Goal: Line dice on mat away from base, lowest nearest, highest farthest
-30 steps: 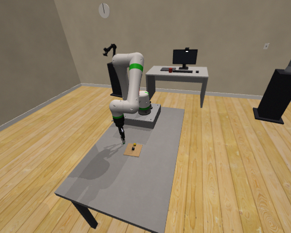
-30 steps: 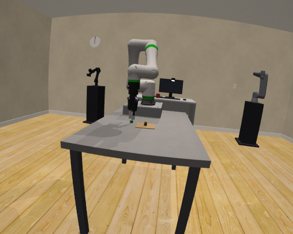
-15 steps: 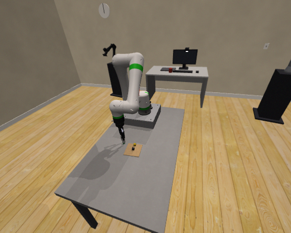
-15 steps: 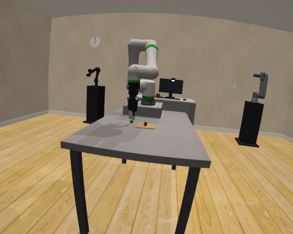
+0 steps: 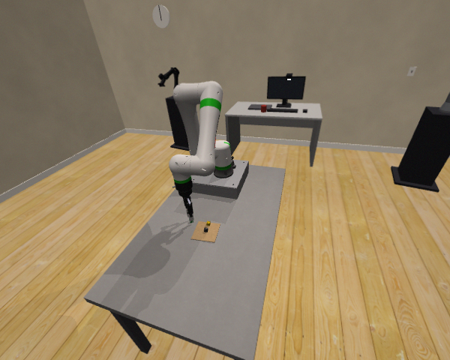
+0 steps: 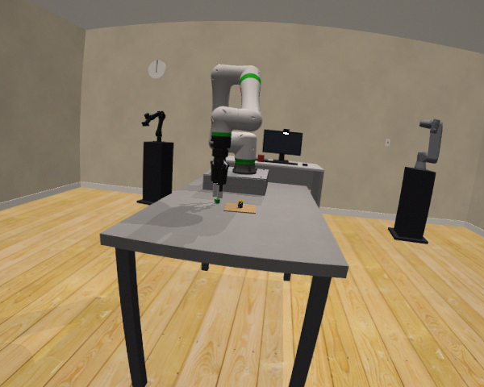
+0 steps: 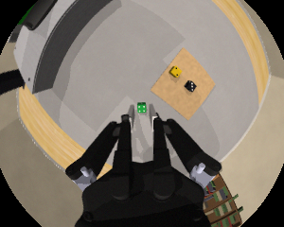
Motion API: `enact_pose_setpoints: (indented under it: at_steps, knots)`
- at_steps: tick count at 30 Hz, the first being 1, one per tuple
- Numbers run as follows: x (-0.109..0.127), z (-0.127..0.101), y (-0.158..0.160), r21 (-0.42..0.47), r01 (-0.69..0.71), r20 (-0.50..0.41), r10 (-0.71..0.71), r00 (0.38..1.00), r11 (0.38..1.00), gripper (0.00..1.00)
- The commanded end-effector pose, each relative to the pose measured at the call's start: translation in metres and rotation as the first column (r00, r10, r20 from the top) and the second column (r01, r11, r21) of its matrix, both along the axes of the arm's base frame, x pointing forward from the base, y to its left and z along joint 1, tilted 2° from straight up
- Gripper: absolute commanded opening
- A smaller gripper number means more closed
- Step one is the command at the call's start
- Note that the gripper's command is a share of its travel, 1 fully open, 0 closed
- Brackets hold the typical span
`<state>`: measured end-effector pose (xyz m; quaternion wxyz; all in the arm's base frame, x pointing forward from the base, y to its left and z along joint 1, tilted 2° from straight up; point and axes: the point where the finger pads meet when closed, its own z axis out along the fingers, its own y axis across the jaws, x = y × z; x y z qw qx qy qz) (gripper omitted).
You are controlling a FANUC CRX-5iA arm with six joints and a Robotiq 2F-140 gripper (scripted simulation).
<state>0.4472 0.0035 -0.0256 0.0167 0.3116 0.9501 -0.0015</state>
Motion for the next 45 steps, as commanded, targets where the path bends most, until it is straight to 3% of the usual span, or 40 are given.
enact_pose_setpoints:
  at_steps: [1,20,45]
  knots:
    - [0.000,0.000,0.000,0.000,0.000,0.000,0.000,1.000,1.000,0.21]
    - [0.000,-0.001,0.000,0.000,0.000,0.000,0.000,1.000,1.000,0.21]
    - [0.001,-0.026,0.000,0.000,0.000,0.000,0.000,1.000,1.000,0.21]
